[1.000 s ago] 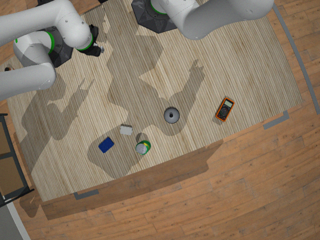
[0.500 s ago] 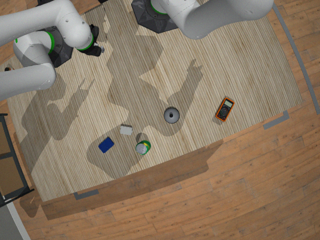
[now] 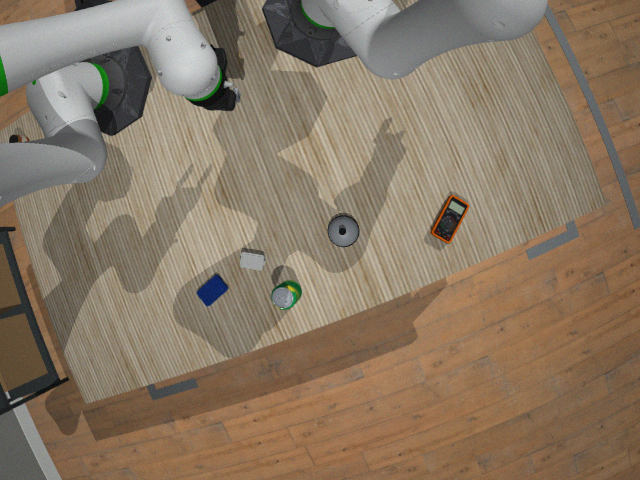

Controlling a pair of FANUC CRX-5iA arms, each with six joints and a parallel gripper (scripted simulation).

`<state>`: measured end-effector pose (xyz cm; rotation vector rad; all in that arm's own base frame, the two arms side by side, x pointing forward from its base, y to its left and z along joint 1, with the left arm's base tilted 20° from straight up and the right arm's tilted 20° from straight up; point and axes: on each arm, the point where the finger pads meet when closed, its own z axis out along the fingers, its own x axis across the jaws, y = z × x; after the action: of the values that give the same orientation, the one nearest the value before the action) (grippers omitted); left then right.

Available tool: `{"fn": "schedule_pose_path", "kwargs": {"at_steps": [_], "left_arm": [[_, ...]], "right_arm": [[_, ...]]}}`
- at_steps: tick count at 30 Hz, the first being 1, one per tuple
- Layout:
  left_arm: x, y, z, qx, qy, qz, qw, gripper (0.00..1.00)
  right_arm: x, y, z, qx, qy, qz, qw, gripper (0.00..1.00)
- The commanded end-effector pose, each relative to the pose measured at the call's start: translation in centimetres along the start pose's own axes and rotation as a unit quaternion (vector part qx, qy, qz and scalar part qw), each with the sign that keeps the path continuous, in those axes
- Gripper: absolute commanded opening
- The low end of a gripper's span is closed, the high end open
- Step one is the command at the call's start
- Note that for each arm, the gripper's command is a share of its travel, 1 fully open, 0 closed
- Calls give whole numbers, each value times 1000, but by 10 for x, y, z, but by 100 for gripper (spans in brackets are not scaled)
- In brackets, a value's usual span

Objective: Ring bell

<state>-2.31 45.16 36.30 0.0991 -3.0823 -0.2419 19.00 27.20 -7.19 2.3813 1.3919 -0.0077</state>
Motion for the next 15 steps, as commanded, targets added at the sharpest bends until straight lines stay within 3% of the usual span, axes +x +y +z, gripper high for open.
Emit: {"fn": "schedule_pose_path", "kwargs": {"at_steps": [1,5,7,9,15], "left_arm": [[0,0,-1,-1,0,0,1000,100],[0,0,-1,-1,0,0,1000,100],[0,0,-1,-1,0,0,1000,100],[0,0,-1,-1,0,0,1000,100],[0,0,-1,-1,0,0,1000,100]], "right_arm": [[38,5,-9,8,1,-34,999,100],[70,15,-15,11,6,-63,998,100],[70,15,-15,11,6,-63,998,100],[100,27,-19,13,12,-89,996,100],[142,50,-23,13,20,-128,991,100]]}}
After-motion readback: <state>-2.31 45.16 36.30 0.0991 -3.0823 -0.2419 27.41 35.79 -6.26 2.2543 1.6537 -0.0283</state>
